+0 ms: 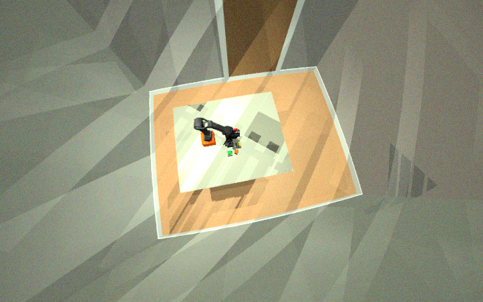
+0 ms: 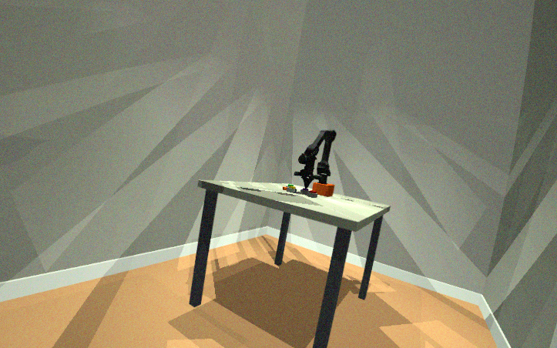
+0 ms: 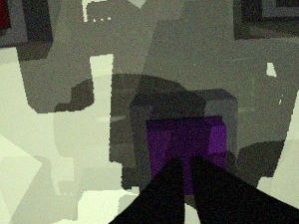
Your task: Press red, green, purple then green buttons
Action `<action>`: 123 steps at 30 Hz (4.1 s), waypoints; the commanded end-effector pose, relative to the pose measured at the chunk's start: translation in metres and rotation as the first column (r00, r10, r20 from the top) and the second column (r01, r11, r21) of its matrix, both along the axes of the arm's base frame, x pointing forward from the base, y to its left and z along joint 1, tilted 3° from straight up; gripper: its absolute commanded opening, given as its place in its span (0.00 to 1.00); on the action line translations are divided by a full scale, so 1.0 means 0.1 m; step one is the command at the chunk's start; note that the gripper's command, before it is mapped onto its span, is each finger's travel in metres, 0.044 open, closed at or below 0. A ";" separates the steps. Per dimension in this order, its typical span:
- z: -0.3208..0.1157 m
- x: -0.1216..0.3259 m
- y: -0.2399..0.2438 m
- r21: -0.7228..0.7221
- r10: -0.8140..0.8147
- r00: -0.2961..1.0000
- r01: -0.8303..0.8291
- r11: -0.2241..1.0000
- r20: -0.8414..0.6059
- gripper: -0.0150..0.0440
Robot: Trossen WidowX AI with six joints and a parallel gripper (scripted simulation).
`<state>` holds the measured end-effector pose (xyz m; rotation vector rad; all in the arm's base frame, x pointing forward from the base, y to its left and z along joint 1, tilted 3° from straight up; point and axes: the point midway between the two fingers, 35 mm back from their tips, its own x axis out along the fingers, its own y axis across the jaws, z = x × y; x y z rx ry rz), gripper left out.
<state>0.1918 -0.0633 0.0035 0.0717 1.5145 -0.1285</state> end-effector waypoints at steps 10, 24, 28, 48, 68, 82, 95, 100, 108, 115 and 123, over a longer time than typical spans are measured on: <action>0.86 -0.04 0.03 -0.006 -0.001 1.000 0.001 1.000 0.004 0.29; 0.92 -0.21 -0.84 -0.013 -0.001 1.000 0.001 1.000 0.001 0.29; 0.93 -0.39 -1.17 -0.018 -0.001 1.000 0.001 1.000 0.000 0.29; 0.22 -0.37 -1.23 -0.018 -0.001 1.000 0.001 1.000 0.000 0.29; -0.03 -0.36 -1.24 -0.018 -0.001 1.000 0.001 1.000 -0.001 0.29; -0.03 -0.36 -1.24 -0.018 -0.001 1.000 0.001 1.000 -0.001 0.29; 0.38 -0.02 -1.00 -0.010 -0.001 1.000 0.001 1.000 0.001 0.51; 0.48 0.44 -0.55 -0.001 -0.001 1.000 0.001 1.000 0.002 0.73; 0.63 0.91 0.41 0.008 -0.001 1.000 0.001 1.000 0.003 0.93; 0.75 0.98 1.41 0.013 -0.001 1.000 0.001 1.000 0.005 0.93; 0.86 0.72 2.36 0.018 -0.001 1.000 0.001 1.000 0.010 0.93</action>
